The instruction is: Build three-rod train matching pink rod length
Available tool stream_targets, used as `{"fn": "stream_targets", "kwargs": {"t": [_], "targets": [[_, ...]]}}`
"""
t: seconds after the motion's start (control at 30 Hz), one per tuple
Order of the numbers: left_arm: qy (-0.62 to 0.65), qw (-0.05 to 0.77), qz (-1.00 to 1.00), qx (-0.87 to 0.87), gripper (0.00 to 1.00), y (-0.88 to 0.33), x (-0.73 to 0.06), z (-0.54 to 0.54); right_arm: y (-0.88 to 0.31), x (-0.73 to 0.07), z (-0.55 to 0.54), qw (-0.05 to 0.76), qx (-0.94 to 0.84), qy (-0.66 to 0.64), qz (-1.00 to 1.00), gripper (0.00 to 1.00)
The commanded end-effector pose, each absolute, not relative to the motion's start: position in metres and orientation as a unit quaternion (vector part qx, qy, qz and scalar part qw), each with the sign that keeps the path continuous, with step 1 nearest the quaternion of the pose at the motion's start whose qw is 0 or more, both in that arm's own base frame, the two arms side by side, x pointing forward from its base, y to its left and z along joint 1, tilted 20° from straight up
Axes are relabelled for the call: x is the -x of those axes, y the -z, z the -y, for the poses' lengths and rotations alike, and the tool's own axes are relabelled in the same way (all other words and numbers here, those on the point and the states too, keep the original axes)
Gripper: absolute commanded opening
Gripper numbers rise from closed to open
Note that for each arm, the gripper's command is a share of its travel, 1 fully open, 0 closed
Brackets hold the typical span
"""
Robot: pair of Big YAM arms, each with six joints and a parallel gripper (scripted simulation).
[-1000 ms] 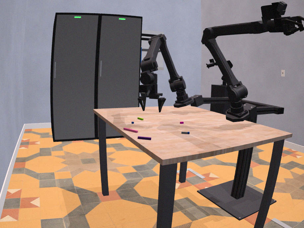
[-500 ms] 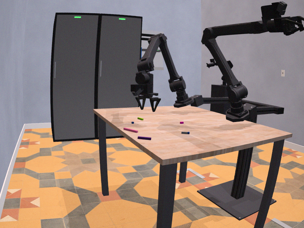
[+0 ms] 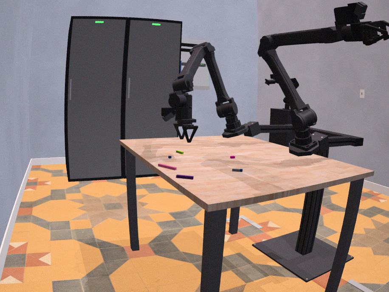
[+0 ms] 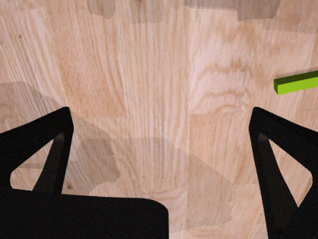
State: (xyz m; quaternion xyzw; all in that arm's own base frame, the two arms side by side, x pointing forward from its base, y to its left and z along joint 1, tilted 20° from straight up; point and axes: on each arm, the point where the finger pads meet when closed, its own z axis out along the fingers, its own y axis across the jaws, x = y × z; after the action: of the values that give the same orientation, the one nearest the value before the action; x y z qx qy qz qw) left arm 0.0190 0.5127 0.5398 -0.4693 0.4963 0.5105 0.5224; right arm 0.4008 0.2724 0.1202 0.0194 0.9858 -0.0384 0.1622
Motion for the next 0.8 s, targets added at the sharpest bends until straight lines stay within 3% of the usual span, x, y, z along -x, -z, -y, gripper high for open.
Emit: {"fn": "stream_targets", "kwargs": {"t": [0.0, 0.77], "targets": [[-0.518, 0.53, -0.48, 0.469, 1.0, -0.55, -0.012, -0.506, -0.132, -0.406, -0.263, 0.179, -0.099, 0.014, -0.979, 1.0], [-0.518, 0.53, -0.48, 0.469, 1.0, -0.55, -0.012, -0.506, -0.129, -0.399, -0.203, 0.18, -0.38, -0.038, -0.907, 1.0]]}}
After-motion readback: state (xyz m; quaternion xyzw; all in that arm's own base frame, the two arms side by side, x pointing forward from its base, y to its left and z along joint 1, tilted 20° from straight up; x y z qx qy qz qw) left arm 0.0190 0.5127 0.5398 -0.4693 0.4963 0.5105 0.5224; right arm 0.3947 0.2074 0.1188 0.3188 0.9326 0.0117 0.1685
